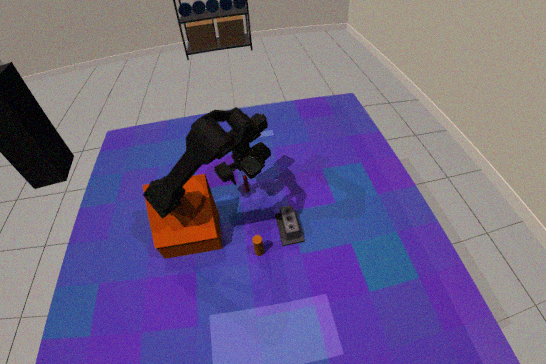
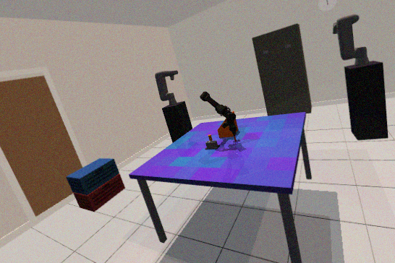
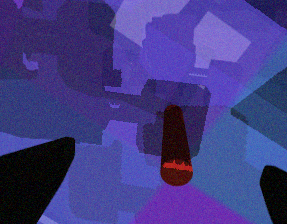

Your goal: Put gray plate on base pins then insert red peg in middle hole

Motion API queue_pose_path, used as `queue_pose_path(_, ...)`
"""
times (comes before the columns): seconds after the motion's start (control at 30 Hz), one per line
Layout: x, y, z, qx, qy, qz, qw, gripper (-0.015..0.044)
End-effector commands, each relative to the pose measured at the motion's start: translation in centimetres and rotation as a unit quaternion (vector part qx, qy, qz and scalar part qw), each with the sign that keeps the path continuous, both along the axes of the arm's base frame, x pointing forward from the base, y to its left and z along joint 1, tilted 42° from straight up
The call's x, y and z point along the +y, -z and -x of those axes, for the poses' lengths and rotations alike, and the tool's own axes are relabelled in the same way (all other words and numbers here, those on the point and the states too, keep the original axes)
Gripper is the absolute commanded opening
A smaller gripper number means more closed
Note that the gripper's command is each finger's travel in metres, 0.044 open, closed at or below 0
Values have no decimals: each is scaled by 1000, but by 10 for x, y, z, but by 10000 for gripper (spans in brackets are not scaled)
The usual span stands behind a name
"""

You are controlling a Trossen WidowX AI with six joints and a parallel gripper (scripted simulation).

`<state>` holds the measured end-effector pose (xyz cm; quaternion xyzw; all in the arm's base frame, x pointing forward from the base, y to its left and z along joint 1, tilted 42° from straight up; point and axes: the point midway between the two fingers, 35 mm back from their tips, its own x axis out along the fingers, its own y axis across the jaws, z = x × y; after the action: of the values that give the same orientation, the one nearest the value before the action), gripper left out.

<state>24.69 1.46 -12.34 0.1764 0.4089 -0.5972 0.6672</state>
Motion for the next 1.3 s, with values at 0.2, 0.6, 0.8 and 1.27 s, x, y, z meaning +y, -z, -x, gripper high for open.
queue_pose_path(0.2, -14, 14, 4, 5, -1, 5, 1000, 440)
queue_pose_path(0.6, -21, 21, 6, 6, -1, 6, 1000, 335)
queue_pose_path(0.8, -21, 21, 6, 6, -1, 6, 1000, 177)
queue_pose_path(1.27, -21, 21, 6, 6, -1, 6, 1000, 0)
